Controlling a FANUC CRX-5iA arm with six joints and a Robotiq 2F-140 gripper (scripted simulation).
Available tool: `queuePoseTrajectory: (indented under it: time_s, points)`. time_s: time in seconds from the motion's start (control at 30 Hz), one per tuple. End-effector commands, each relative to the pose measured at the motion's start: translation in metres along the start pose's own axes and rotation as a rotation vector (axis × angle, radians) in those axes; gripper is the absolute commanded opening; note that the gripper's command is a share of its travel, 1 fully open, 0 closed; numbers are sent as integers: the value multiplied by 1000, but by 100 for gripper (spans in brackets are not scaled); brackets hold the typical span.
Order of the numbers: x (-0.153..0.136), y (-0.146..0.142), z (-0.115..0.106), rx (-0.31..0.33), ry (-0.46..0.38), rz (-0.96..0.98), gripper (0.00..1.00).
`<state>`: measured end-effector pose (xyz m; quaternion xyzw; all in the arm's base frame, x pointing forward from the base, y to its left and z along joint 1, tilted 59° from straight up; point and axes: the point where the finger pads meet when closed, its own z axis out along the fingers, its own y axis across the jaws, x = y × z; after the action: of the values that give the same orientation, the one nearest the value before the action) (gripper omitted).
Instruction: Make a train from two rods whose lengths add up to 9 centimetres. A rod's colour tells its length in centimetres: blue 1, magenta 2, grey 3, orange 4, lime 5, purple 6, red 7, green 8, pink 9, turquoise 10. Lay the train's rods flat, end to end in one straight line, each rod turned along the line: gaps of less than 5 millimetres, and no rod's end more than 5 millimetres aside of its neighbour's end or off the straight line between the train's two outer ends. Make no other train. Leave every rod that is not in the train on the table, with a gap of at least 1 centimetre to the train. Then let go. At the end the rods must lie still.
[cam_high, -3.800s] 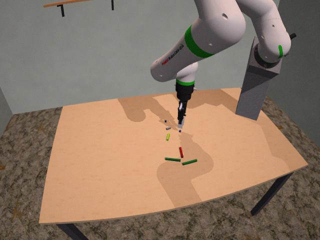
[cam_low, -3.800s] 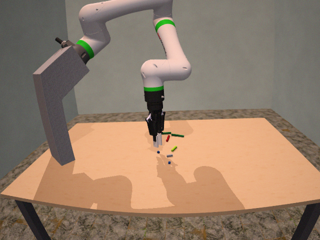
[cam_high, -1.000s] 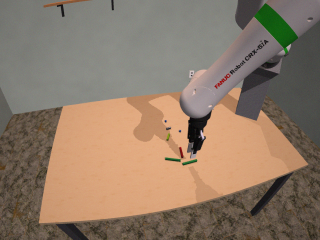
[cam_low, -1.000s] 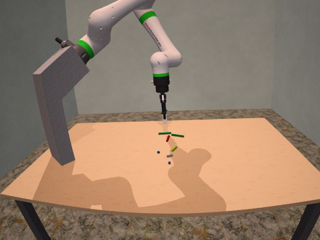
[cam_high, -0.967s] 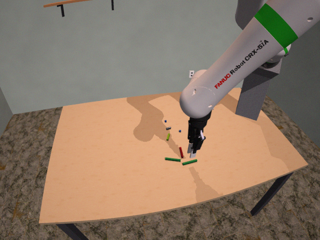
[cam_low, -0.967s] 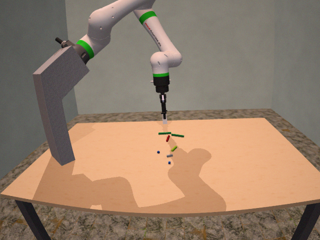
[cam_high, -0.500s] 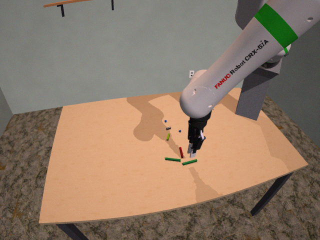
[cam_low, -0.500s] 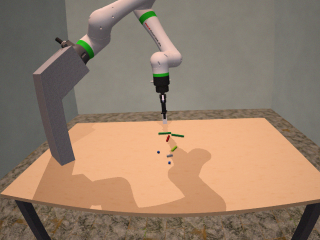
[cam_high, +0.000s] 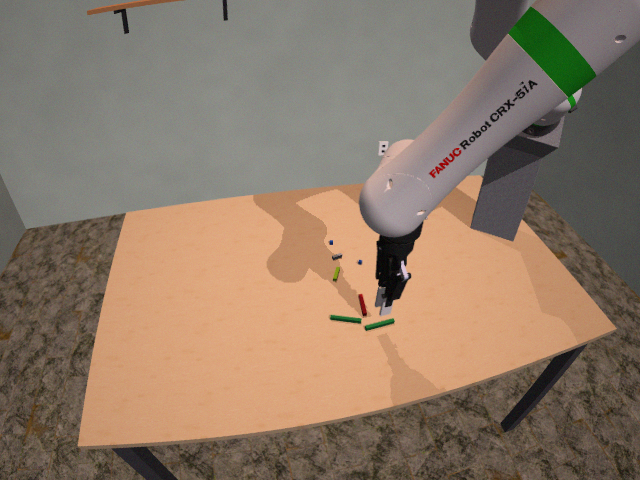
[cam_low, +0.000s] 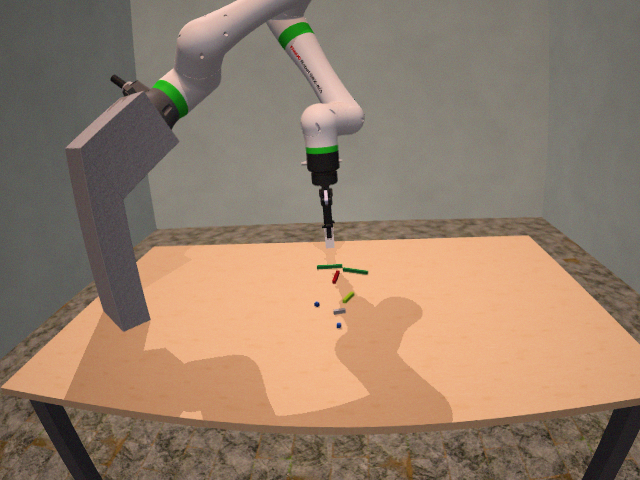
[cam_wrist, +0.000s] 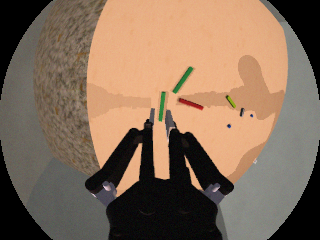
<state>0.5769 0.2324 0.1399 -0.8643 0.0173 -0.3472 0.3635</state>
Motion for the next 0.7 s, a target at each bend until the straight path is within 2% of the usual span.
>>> queuePoseTrajectory:
  time_s: [0.0,0.47,0.67]
  points:
    - [0,0,0,-2,-2,0,15]
    - [0,1,5,-15,-23,0,15]
    - [-1,2,13,-15,-23,0,15]
